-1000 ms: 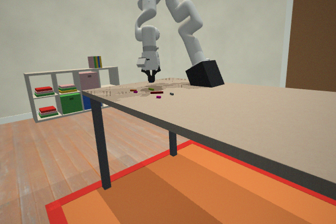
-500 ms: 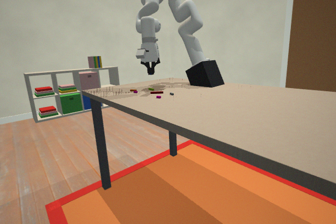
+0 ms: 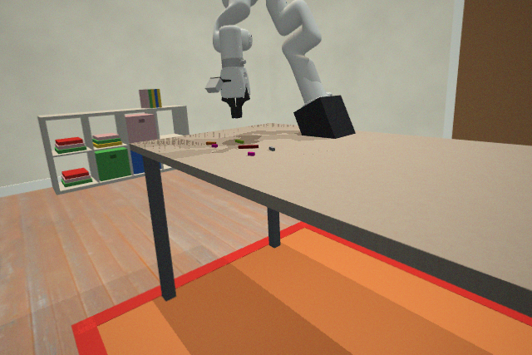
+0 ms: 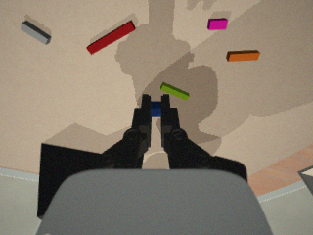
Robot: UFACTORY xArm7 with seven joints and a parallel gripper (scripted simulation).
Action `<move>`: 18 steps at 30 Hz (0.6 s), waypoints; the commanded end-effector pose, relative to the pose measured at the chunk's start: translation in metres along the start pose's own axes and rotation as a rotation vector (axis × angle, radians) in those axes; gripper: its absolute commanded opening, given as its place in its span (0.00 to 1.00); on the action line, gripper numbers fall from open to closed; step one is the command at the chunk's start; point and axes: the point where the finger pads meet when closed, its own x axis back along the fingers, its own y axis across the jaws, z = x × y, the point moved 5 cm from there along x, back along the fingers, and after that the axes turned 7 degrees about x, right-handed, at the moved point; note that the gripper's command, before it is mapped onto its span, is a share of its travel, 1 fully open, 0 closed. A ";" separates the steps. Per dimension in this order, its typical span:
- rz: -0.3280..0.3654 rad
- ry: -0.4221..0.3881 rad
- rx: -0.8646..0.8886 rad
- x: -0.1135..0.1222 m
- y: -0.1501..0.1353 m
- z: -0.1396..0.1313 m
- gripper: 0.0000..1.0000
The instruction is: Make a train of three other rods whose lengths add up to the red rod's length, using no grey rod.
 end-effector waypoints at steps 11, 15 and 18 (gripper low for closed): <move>-0.010 0.006 -0.430 0.002 0.009 0.016 0.04; -0.010 0.006 -0.528 0.002 0.011 0.019 0.04; -0.010 0.007 -0.600 0.002 0.013 0.022 0.04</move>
